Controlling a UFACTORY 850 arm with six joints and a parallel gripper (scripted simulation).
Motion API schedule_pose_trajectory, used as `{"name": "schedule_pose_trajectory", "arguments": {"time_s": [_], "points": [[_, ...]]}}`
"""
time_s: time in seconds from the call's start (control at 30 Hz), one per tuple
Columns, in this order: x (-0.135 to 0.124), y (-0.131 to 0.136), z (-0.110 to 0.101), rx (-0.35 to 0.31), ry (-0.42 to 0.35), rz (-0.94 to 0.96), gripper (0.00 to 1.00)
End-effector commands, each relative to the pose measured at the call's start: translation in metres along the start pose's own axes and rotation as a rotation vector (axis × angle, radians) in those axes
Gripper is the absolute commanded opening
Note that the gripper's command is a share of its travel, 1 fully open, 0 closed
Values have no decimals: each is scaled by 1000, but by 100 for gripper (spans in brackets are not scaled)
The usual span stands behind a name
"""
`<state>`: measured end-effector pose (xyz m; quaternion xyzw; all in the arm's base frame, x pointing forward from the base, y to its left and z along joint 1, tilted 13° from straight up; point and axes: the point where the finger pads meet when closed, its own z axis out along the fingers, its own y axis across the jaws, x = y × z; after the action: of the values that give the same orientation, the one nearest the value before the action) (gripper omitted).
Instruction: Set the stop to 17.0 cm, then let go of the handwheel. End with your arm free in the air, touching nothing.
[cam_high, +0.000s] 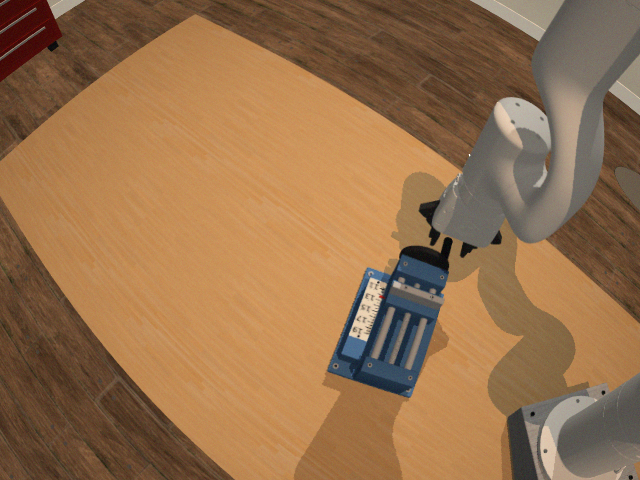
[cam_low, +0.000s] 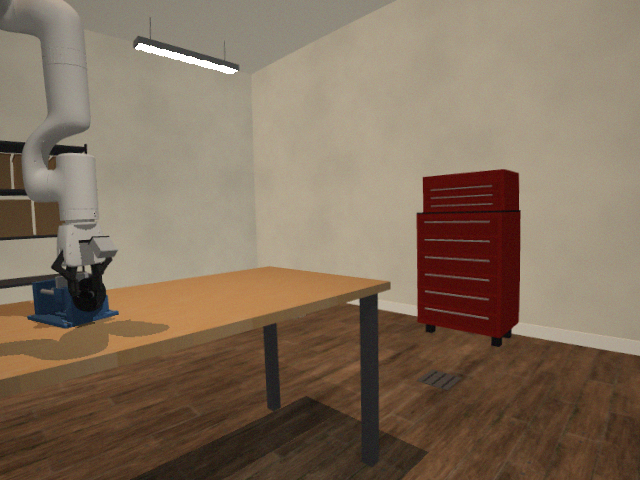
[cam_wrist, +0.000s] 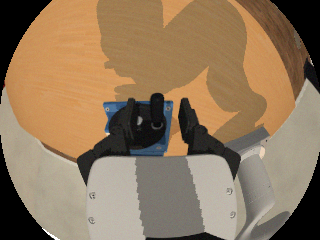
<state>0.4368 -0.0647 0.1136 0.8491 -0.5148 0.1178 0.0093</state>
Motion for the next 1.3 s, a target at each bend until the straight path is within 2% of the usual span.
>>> {"name": "schedule_pose_trajectory", "arguments": {"time_s": [0.0, 0.33, 0.4, 0.6, 1.27], "points": [[1, -1, -13, -9, -11, 0, 57], [1, -1, -55, -9, -11, 0, 57], [1, -1, -55, -9, -11, 0, 57], [1, -2, -75, -9, -11, 0, 57], [1, -2, -78, -9, -11, 0, 57]]}}
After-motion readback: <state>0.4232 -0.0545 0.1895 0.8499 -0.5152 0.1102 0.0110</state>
